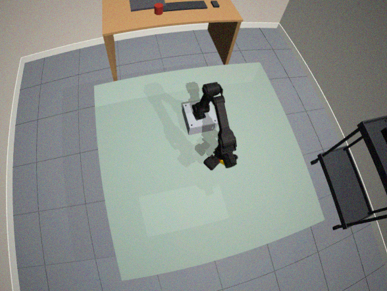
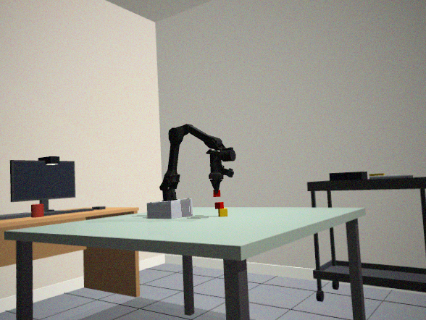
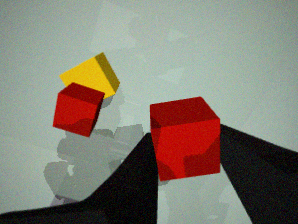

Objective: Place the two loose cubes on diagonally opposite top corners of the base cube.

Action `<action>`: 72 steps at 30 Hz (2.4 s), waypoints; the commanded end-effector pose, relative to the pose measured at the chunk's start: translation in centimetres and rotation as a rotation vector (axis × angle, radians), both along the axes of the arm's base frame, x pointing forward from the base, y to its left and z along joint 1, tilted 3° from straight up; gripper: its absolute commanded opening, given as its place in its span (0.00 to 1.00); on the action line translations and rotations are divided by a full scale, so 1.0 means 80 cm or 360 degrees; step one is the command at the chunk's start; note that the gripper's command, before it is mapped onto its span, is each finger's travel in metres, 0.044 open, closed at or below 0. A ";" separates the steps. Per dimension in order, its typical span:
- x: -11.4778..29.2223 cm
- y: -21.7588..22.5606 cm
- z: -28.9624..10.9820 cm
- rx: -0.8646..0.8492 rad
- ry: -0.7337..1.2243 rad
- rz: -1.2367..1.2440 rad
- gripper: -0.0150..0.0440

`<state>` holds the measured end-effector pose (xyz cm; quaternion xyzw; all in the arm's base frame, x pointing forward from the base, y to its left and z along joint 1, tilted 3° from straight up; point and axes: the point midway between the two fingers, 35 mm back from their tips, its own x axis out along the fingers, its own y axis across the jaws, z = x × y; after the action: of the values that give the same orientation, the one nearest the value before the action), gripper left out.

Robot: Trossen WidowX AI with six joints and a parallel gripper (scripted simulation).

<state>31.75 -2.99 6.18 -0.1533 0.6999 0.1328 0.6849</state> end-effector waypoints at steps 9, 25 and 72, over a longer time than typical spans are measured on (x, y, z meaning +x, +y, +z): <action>0.008 0.049 -0.003 0.0013 -0.0018 -0.0440 0.43; 0.008 0.095 -0.006 0.0021 -0.0020 -0.0856 0.43; 0.008 0.093 -0.081 0.0021 -0.0020 -0.0856 0.43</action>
<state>32.33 4.39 -0.20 0.0385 0.7109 -0.0506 0.7005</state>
